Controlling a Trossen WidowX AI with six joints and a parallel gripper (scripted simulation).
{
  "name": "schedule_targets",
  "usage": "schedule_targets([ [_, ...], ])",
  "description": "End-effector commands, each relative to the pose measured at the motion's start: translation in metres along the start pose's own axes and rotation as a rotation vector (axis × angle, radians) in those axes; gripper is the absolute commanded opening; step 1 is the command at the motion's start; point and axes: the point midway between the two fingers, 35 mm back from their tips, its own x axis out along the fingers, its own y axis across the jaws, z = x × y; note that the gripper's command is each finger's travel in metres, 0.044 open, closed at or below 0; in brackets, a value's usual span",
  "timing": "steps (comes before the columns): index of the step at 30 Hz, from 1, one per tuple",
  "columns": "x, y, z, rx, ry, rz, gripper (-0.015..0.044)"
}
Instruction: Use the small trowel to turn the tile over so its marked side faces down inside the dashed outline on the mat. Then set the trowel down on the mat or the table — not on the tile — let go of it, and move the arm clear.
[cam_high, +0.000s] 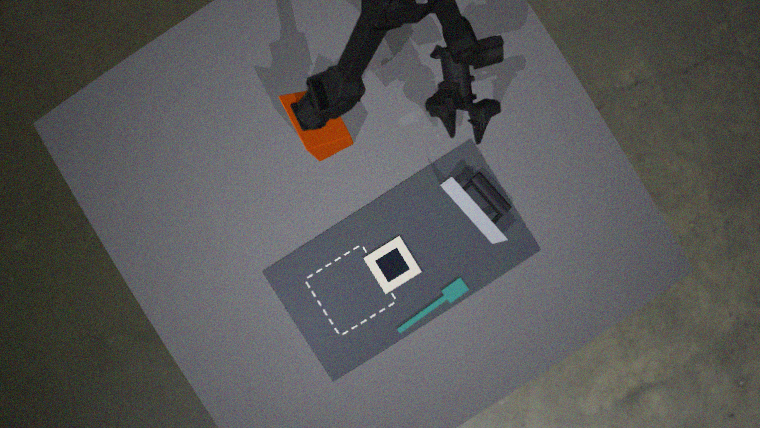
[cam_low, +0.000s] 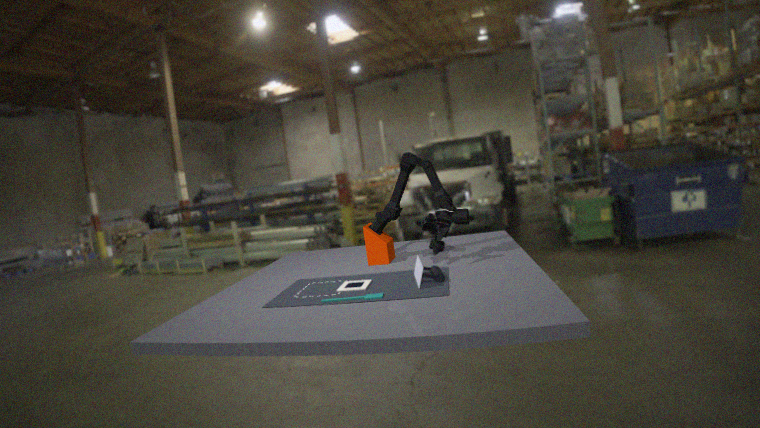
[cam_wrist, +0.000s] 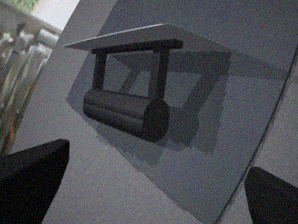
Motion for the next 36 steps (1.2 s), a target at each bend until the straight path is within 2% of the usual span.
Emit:
schedule_targets([
  [1,0.0,0.0,0.0,-0.005,-0.001,-0.003,0.0374],
  [11,0.021,0.0,0.002,-0.268,-0.004,-0.164,0.0111],
  [12,0.023,-0.001,0.003,-0.297,0.0,-0.182,0.01],
  [23,0.04,-0.001,0.005,-0.602,0.095,-0.368,0.01],
  [36,0.054,0.006,0.008,-0.933,0.34,-0.529,0.01],
])
